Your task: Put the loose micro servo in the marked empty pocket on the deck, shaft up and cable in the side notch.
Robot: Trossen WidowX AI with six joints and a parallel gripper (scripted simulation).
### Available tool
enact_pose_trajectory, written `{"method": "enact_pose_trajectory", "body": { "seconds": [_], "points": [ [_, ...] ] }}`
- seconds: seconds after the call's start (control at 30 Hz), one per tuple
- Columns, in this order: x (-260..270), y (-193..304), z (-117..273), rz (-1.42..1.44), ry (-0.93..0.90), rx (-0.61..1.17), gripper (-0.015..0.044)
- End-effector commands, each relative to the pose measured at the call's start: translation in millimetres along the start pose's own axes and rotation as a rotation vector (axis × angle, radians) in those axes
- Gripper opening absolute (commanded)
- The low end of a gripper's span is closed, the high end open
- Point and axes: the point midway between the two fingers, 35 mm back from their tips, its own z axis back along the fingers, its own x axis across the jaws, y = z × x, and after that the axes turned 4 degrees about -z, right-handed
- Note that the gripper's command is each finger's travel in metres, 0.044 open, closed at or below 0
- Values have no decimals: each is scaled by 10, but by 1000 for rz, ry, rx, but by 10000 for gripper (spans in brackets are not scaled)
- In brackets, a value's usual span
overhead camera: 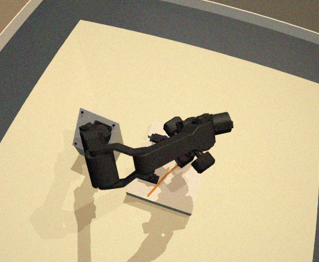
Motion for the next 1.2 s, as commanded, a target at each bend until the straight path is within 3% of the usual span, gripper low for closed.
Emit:
{"method": "enact_pose_trajectory", "body": {
  "seconds": [0.0, 0.73, 1.13, 1.17],
  "points": [
    [-7, 34, -121, 3, 6, 13, 440],
    [-14, 47, -448, 2, 7, 14, 440],
    [-14, 47, -448, 2, 7, 14, 125],
    [-14, 47, -448, 2, 7, 14, 118]
  ]
}}
